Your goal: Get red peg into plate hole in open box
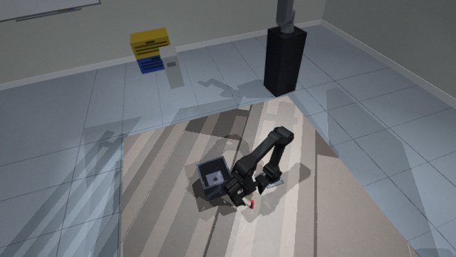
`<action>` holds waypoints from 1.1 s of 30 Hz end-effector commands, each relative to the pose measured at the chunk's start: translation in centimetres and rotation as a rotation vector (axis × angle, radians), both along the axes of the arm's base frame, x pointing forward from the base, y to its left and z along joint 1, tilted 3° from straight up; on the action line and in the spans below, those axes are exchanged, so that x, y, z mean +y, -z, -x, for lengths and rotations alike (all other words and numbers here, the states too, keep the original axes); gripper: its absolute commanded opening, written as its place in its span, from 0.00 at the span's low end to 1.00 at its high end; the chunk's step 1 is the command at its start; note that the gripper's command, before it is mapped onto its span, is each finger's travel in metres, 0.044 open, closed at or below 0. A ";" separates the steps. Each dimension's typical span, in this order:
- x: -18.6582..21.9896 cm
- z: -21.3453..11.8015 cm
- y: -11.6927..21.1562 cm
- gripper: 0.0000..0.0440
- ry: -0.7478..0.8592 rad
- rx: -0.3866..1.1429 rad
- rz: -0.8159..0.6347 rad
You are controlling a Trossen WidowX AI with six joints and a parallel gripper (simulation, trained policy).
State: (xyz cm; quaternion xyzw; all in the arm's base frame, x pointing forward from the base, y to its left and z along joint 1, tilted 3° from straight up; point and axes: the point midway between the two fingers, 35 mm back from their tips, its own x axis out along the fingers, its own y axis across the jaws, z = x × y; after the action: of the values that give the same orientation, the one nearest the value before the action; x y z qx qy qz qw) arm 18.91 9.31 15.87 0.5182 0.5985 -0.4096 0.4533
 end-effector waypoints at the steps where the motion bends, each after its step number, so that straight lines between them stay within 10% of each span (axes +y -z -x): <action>1: -0.1 0.6 1.3 1.00 -0.025 0.022 0.017; 20: -0.6 1.8 7.3 0.99 -0.077 0.087 0.061; 33: -0.9 1.2 8.9 0.35 -0.146 0.079 0.091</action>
State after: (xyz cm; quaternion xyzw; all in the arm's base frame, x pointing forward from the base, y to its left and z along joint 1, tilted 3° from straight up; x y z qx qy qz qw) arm 17.68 8.59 7.33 0.4454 0.6294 -0.4227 0.4763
